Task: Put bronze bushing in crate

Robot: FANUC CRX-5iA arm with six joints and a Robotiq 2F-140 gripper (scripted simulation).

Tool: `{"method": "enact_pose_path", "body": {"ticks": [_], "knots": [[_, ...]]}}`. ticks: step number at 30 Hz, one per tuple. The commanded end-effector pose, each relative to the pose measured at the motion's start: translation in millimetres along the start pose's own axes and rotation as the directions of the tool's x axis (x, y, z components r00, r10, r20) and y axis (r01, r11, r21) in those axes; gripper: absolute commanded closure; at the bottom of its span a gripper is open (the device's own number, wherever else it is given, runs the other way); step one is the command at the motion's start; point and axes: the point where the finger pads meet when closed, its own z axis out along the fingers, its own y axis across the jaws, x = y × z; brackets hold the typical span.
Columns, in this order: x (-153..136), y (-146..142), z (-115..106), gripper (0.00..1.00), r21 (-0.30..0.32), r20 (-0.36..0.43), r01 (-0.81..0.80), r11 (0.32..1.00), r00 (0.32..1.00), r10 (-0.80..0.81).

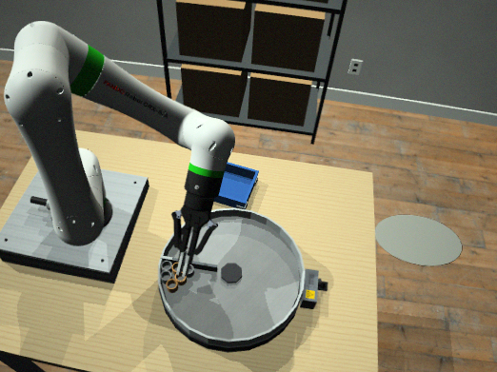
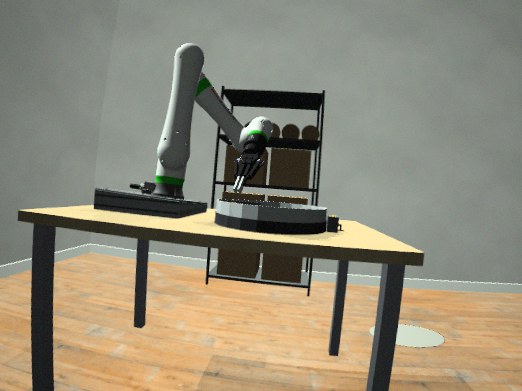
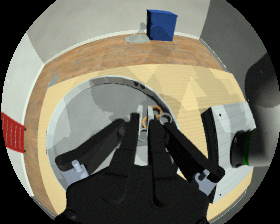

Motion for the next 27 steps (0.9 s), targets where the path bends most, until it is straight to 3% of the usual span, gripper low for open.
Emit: {"method": "enact_pose_path", "body": {"ticks": [1,6,27], "knots": [[-4,0,5,0.94,0.000,0.000,0.000,1.000,1.000,0.000],[-15,0,17,0.94,0.000,0.000,0.000,1.000,1.000,0.000],[-15,0,18,0.94,0.000,0.000,0.000,1.000,1.000,0.000]]}}
